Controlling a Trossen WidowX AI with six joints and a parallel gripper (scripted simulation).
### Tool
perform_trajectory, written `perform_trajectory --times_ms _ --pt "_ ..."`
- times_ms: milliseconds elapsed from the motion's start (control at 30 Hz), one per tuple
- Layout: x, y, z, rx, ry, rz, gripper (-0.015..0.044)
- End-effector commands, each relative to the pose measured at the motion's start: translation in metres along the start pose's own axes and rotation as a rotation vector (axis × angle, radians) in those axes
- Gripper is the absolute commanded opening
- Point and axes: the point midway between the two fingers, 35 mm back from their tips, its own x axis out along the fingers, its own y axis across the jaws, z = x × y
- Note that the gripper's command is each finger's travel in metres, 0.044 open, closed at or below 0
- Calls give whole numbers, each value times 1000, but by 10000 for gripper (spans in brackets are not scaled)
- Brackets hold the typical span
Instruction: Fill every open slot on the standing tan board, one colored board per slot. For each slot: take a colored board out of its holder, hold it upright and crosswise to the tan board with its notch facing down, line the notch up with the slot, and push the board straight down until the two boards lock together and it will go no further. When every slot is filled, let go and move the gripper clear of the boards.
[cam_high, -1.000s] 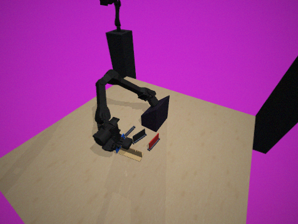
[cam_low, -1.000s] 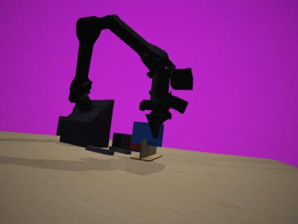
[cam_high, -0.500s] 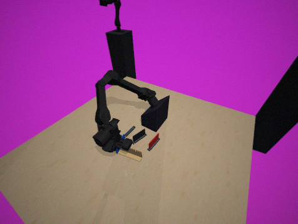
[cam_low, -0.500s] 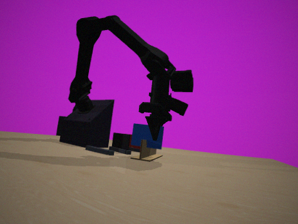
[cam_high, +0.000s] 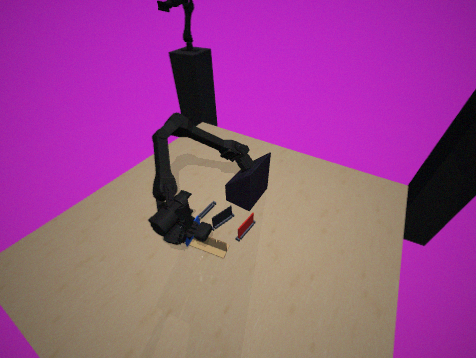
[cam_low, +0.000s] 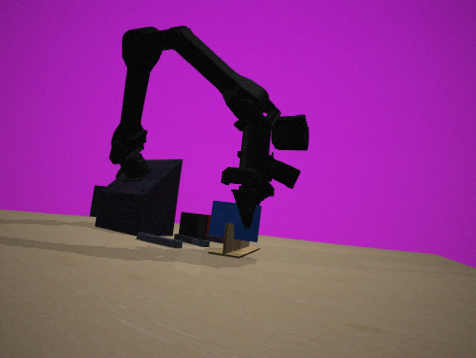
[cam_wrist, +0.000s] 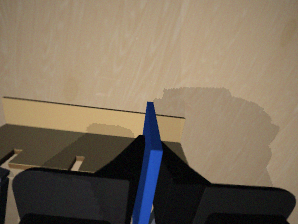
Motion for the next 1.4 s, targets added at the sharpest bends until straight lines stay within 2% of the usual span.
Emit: perform_trajectory --times_ms 0,1367 --pt "2 0 -1 -6 1 -2 0" --pt "2 1 -1 3 1 0 0"
